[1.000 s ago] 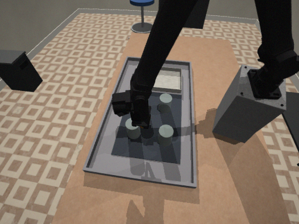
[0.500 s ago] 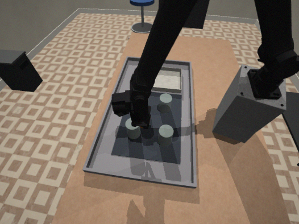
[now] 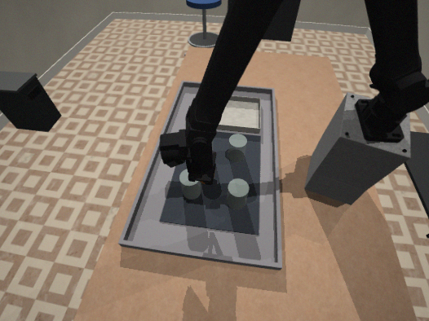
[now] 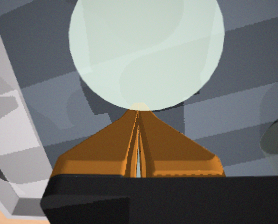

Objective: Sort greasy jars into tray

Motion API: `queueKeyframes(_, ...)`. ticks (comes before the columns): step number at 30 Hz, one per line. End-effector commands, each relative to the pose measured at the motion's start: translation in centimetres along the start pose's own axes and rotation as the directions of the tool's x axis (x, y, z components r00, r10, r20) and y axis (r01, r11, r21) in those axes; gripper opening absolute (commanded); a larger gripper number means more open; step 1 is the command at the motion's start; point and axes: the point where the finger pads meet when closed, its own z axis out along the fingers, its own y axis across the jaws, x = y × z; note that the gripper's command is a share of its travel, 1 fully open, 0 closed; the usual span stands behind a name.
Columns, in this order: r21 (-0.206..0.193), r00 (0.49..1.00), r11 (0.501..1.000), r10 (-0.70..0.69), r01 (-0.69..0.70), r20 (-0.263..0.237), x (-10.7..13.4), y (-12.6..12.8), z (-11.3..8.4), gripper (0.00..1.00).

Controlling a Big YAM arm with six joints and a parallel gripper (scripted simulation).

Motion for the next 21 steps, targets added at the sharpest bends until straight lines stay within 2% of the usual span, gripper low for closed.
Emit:
queueKeyframes(1,-0.002,1.0,1.0,-0.005,0.005,0.023,-1.48,0.3,-0.46,0.0)
queueKeyframes(21,-0.002,1.0,1.0,-0.005,0.005,0.023,-1.69,0.3,-0.47,0.0)
